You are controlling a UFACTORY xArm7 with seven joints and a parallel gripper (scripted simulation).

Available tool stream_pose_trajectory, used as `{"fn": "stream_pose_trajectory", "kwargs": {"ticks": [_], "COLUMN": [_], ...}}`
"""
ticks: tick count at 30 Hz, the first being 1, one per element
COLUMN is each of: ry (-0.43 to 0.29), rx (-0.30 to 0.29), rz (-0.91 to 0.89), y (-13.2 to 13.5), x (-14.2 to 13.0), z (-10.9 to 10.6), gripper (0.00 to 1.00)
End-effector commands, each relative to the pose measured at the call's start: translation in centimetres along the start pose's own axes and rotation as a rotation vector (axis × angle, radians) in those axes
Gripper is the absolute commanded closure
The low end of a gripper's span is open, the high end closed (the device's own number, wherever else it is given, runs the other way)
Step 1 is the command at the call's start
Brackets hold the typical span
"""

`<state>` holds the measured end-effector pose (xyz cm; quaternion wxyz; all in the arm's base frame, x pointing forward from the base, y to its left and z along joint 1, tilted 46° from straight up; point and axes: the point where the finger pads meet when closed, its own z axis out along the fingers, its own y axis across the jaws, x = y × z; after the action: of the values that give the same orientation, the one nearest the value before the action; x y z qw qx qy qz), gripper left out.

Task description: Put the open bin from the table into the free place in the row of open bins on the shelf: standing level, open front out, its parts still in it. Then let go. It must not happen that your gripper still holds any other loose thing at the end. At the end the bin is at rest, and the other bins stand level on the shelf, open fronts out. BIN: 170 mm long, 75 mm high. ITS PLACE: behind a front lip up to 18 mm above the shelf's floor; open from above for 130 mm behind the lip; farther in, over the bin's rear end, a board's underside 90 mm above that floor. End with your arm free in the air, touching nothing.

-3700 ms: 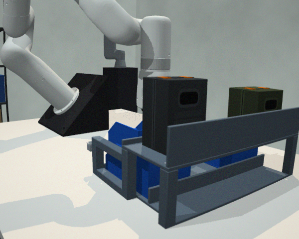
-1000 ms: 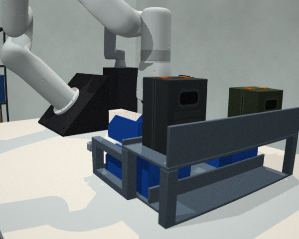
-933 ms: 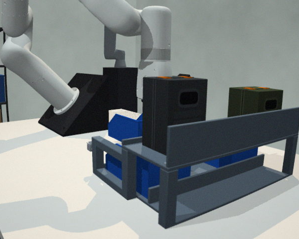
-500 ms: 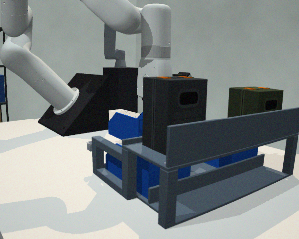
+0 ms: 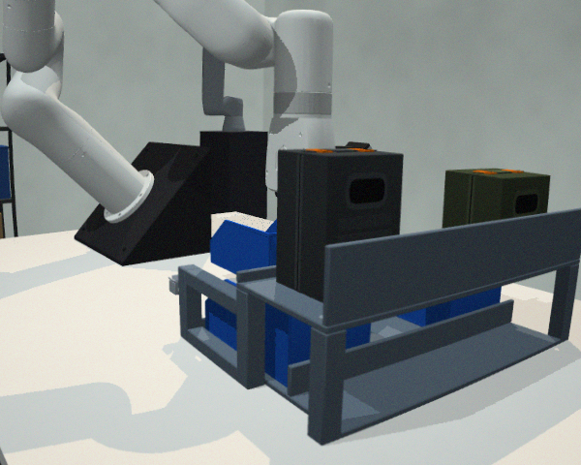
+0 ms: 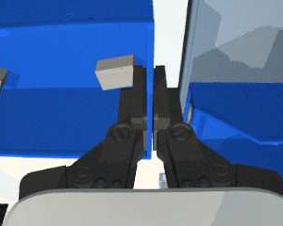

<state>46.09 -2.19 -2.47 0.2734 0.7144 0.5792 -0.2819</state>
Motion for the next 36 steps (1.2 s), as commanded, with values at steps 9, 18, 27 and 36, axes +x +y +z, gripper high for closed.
{"fn": "stream_pose_trajectory", "kwargs": {"ticks": [9, 18, 27, 36], "ry": [0.003, 0.003, 0.003, 0.003], "rx": [-0.004, -0.004, -0.004, -0.004], "rz": [0.0, 0.0, 0.0, 0.0], "y": [0.1, 0.1, 0.1, 0.5], "x": [0.12, 0.12, 0.11, 0.11], "z": [-0.04, -0.03, 0.04, 0.04], "gripper": [1.0, 1.0, 1.0, 1.0]}}
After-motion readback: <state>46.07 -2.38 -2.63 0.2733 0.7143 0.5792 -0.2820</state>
